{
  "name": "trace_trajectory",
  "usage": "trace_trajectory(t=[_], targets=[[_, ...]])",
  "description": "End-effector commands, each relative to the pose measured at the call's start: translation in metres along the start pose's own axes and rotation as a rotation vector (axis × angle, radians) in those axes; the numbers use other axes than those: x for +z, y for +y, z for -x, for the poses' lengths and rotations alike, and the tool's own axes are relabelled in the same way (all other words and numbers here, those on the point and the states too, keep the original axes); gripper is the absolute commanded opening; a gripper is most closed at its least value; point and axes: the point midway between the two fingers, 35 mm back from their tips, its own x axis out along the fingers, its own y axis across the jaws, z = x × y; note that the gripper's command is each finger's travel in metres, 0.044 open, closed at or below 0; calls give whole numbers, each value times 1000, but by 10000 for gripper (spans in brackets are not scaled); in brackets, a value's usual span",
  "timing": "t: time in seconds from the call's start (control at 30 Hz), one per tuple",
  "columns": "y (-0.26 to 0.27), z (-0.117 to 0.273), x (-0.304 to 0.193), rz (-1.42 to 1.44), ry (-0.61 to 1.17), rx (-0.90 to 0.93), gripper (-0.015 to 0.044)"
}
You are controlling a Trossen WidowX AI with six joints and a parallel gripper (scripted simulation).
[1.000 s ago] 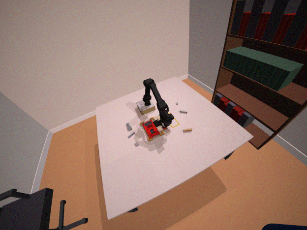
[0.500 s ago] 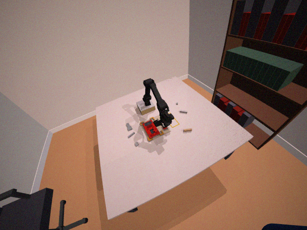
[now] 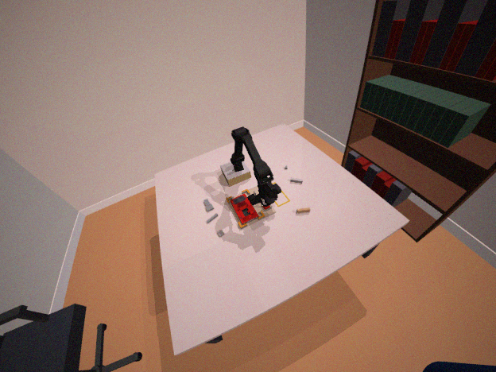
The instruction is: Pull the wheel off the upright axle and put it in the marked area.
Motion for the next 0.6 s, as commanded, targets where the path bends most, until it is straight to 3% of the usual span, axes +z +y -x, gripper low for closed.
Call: trace_trajectory(t=[0.0,0.57], targets=[[0,8,0,-1,-5,1,0],[0,13,0,-2,-7,2,0]])
